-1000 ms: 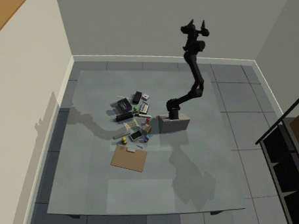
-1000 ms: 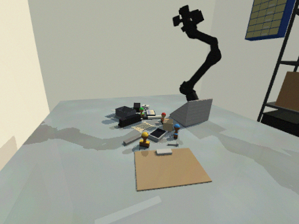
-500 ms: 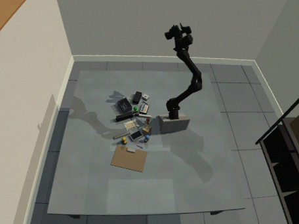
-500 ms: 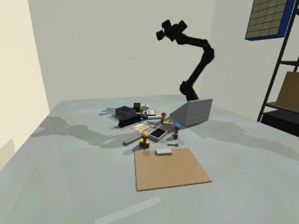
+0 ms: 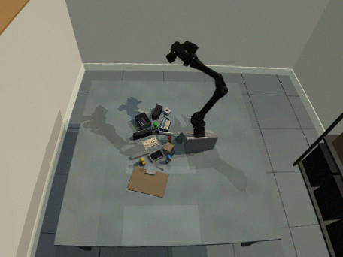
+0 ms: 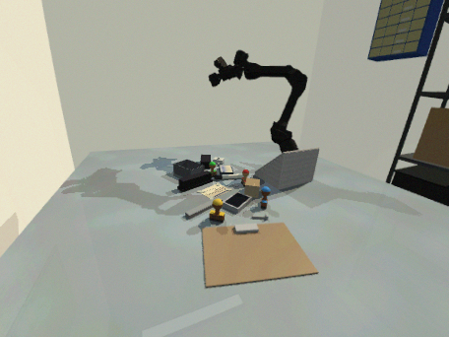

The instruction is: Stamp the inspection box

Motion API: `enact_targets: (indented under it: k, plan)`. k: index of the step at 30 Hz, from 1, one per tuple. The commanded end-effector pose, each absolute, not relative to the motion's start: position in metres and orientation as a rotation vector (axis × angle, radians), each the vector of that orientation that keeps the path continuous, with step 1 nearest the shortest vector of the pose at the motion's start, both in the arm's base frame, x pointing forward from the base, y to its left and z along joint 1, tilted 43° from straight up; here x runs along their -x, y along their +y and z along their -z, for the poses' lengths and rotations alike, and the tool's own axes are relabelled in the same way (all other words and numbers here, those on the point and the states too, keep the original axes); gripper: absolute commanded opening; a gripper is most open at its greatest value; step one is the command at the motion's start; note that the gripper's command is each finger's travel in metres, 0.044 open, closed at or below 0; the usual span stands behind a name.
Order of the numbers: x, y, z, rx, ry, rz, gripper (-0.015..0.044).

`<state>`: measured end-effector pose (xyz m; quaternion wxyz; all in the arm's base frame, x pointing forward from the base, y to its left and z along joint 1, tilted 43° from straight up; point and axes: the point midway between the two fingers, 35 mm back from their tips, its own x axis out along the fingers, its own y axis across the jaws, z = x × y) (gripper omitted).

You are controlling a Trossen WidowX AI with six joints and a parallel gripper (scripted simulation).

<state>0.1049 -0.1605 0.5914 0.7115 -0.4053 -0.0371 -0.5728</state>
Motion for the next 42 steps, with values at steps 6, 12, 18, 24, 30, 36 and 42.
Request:
enact_targets:
  k: [6,12,18,24,30,36,42]
  plan:
    - [-0.162,-0.183,-0.546,0.783,0.041,1.112,0.023]
    - [-0.225,-0.199,-0.474,0.643,0.249,0.961,0.023]
    - [-0.275,-0.197,-0.393,0.526,0.479,0.835,0.023]
    - [-0.308,-0.177,-0.299,0.44,0.754,0.724,0.023]
    - [-0.313,-0.144,-0.21,0.418,1.052,0.651,0.023]
    - [-0.29,-0.108,-0.136,0.492,1.359,0.623,0.023]
    - [-0.284,-0.105,-0.127,0.525,1.425,0.624,0.023]
